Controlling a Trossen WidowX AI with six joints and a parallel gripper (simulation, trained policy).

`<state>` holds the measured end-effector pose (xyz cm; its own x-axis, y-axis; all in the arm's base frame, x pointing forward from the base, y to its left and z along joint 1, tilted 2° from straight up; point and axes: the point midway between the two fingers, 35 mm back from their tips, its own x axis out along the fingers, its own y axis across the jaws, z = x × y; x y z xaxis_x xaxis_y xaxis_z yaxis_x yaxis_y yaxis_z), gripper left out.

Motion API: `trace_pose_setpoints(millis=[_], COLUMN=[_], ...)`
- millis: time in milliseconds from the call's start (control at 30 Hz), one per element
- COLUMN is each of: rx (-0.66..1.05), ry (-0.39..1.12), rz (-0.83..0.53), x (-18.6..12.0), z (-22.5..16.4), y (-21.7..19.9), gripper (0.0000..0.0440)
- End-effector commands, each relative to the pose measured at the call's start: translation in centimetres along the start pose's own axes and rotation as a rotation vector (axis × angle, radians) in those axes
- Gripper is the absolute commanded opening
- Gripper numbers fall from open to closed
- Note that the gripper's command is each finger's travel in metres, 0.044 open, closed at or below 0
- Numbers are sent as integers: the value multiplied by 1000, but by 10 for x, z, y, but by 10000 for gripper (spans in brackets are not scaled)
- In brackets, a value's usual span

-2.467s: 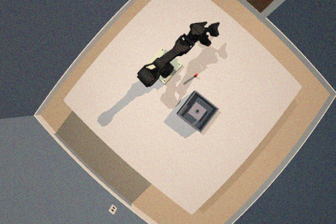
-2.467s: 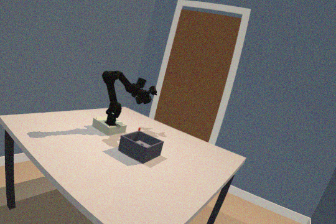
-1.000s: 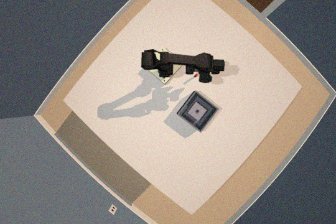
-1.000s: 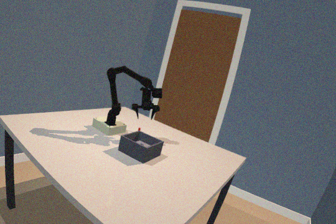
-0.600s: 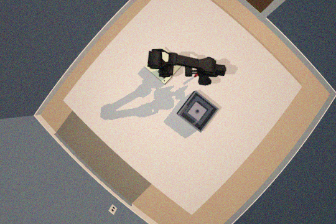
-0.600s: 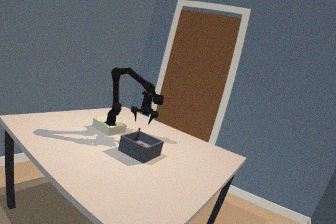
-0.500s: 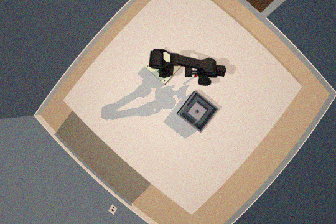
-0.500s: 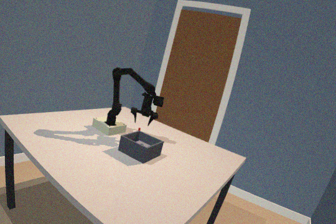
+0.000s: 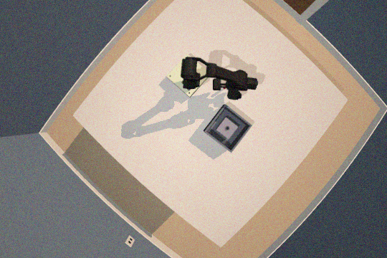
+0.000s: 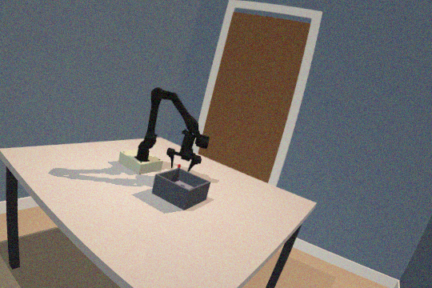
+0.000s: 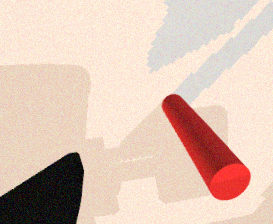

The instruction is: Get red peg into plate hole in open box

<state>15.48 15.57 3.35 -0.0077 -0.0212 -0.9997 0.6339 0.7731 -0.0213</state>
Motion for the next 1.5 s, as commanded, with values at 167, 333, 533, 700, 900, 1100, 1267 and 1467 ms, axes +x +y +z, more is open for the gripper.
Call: trace_pose_setpoints(millis=[167, 333, 533, 700, 900, 1100, 1267, 1467], rx=[-15, -10, -8, -15, -29, -26, -6, 48], ry=[-15, -13, -9, -28, -72, -114, -149, -191], rz=[-26, -64, -106, -118, -82, -55, -31, -5], x=[31, 42, 47, 42, 20, -7, -31, -58], z=[3, 3, 4, 7, 17, 28, 40, 59], y=[-3, -8, -11, -7, 4, 11, 17, 21], gripper=[356, 225, 68, 0, 0, 0, 0, 0])
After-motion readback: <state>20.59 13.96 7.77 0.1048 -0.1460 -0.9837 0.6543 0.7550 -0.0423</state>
